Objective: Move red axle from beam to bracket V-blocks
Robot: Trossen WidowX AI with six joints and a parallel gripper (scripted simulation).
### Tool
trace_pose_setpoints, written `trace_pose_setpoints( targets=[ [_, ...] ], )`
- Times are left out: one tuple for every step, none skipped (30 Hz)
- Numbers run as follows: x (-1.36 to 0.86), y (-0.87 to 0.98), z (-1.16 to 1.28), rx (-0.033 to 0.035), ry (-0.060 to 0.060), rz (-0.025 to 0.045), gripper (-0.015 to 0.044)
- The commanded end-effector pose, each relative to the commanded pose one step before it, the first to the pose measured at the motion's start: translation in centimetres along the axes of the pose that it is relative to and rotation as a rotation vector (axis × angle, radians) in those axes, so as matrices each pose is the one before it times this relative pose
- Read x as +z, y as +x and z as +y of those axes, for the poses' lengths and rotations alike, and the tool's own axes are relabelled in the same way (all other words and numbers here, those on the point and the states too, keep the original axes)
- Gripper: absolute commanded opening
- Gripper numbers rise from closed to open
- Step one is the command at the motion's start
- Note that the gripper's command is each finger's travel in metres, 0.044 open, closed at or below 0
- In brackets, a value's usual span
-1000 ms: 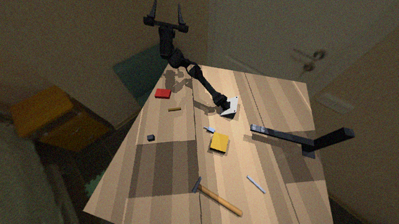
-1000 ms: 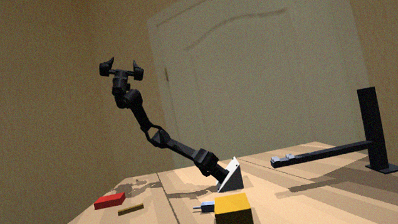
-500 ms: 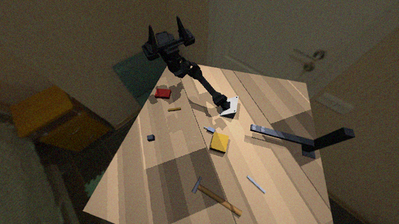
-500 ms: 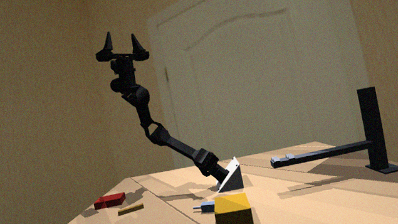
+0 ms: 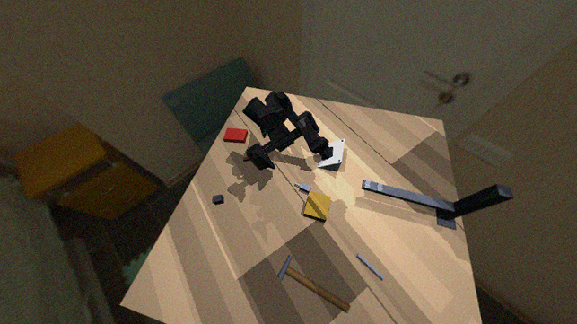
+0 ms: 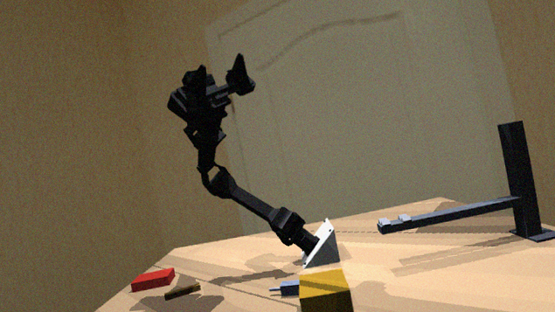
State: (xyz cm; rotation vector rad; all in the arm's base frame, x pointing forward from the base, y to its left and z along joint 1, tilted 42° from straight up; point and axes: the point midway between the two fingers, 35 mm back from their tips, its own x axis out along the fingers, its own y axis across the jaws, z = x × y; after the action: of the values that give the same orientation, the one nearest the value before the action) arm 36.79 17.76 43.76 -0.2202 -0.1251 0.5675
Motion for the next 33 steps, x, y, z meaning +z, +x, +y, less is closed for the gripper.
trace_pose_setpoints(
  targets=[
    [-7.298,0.437,-0.275,-0.0405,-0.0278,0.26229,0.044],
    [-1.717,0.293,0.0,-0.0084,-0.0107,0.06641,0.044],
    [-1.701,0.308,0.031,-0.00723,-0.0122,0.06669,0.044],
    [-1.683,0.323,0.061,-0.00606,-0.0137,0.0669,0.044],
    [-1.662,0.336,0.091,-0.00489,-0.0151,0.06704,0.044],
    [-1.706,0.36,0.126,-0.00384,-0.0173,0.0698,0.044],
    [-1.686,0.373,0.159,-0.0026,-0.019,0.07007,0.044],
    [-1.659,0.384,0.19,-0.00135,-0.0207,0.07007,0.044],
    [-1.63,0.394,0.221,-0.00011,-0.0223,0.06998,0.044],
    [-1.598,0.402,0.251,0.00111,-0.0239,0.06979,0.044],
    [-1.647,0.427,0.294,0.00247,-0.0269,0.07318,0.044],
    [-1.619,0.435,0.327,0.0038,-0.029,0.07333,0.044],
    [-1.58,0.439,0.357,0.0051,-0.0308,0.07299,0.044],
    [-1.539,0.442,0.384,0.00635,-0.0327,0.0725,0.044],
    [-1.602,0.47,0.438,0.00815,-0.037,0.07704,0.044],
    [-1.568,0.472,0.47,0.0096,-0.0395,0.07709,0.044],
    [-1.519,0.47,0.496,0.01093,-0.0417,0.07643,0.044],
    [-1.467,0.465,0.518,0.01219,-0.0439,0.0756,0.044],
    [-1.413,0.457,0.537,0.01338,-0.046,0.07462,0.044],
    [-1.359,0.448,0.553,0.01448,-0.0481,0.07352,0.044],
    [-1.304,0.436,0.566,0.01549,-0.0502,0.07233,0.044],
    [-1.251,0.424,0.576,0.01644,-0.0522,0.07114,0.044],
    [-1.202,0.41,0.584,0.01735,-0.0544,0.07008,0.044],
    [-1.161,0.398,0.592,0.01828,-0.057,0.06937,0.044],
    [-1.099,0.378,0.588,0.01879,-0.0585,0.06734,0.044],
    [-0.836,0.294,0.471,0.01538,-0.048,0.0526,0.044],
    [-0.503,0.184,0.297,0.00977,-0.0306,0.03242,0.044],
    [-0.167,0.064,0.102,0.00336,-0.0105,0.01097,0.044],
    [0.0,0.0,0.0,0.0,0.0,0.0,0.044],
    [0.0,0.0,0.0,0.0,0.0,0.0,0.044],
    [0.0,0.0,0.0,0.0,0.0,0.0,0.044],
    [0.0,0.0,0.0,0.0,0.0,0.0,0.044],
    [0.0,0.0,0.0,0.0,0.0,0.0,0.044]
  ],
)
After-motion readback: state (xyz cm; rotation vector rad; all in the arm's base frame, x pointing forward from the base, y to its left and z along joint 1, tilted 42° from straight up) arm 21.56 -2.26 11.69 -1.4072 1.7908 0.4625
